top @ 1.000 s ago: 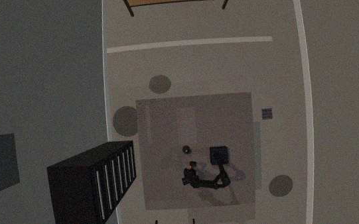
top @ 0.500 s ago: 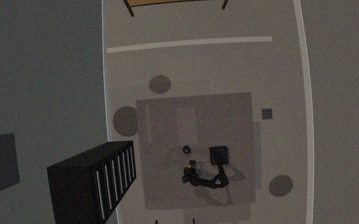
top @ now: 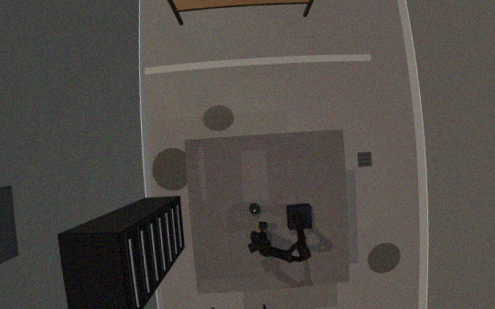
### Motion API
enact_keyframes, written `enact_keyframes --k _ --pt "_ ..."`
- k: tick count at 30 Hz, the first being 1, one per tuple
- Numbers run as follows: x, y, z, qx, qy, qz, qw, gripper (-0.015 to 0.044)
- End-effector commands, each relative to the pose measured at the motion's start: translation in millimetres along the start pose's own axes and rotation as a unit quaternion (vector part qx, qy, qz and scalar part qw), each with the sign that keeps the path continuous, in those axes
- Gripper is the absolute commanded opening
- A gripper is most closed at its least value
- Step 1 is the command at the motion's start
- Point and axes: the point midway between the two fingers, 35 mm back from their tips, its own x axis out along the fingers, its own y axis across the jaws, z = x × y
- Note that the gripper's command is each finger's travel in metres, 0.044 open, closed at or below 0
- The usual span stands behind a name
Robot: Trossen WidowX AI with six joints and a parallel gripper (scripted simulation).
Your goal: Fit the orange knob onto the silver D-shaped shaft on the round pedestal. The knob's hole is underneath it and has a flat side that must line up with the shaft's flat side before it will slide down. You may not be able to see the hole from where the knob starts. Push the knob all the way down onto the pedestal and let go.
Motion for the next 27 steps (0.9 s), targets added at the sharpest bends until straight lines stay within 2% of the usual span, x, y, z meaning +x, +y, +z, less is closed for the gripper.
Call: enact_keyframes --k 1,2,12,18,23,27 --pt "6.3 -1.5 -1.4 0.001 0.001 -0.002 1.000 0.0440" --pt "6.5 -1.5 -1.4 0.001 0.001 -0.002 1.000 0.0440" --pt "6.5 -1.5 -1.4 0.001 0.001 -0.002 1.000 0.0177" --pt "6.5 -1.5 -1.4 0.001 0.001 -0.002 1.000 0.0138" --pt "-0.4 -0.5 0.2 0.001 0.001 -0.002 1.000 0.0006" --pt "-11.9 1.0 2.5 0.001 0.001 -0.002 1.000 0.0000"
